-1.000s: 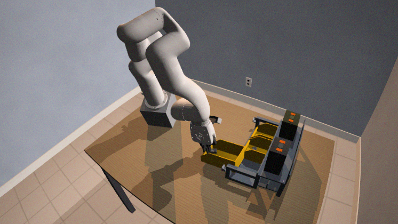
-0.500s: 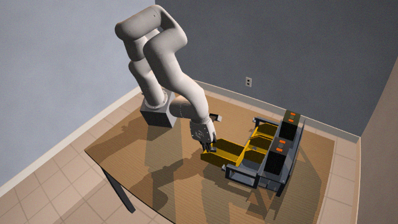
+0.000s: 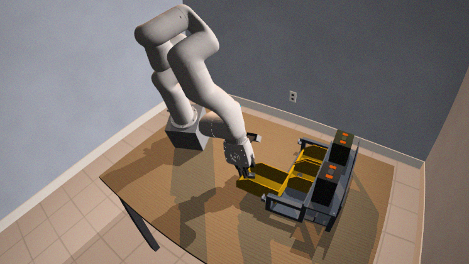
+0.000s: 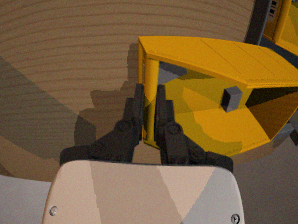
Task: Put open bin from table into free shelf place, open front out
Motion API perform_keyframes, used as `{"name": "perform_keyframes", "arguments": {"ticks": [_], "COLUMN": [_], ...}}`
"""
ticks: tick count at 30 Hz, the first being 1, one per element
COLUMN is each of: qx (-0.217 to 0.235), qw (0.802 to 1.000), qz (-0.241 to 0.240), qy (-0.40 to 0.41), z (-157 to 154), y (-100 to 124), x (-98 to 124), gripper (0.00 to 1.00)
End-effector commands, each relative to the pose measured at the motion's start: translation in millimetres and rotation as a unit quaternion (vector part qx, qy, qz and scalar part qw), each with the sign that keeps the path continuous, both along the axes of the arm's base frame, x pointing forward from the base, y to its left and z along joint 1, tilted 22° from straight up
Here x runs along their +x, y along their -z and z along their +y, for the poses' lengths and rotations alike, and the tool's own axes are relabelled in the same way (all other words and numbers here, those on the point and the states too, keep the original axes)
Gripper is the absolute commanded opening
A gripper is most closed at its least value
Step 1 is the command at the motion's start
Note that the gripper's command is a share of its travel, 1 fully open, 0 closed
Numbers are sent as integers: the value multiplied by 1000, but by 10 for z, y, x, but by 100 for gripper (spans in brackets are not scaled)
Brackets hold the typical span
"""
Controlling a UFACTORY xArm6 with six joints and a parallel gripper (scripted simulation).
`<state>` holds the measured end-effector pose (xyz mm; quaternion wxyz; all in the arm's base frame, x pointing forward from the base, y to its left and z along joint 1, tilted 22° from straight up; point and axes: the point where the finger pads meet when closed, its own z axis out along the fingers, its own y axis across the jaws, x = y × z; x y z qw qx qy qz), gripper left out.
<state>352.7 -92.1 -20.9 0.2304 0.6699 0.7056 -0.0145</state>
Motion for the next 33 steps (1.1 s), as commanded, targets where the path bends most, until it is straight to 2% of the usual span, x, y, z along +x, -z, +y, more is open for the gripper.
{"name": "perform_keyframes", "arguments": {"ticks": [1,33], "qx": [0,0], "qw": [1000,1000], "qz": [-1,-1], "qy": [0,0], "z": [1,-11], "y": [-5,26], "x": [7,11], "gripper": [0,0]}}
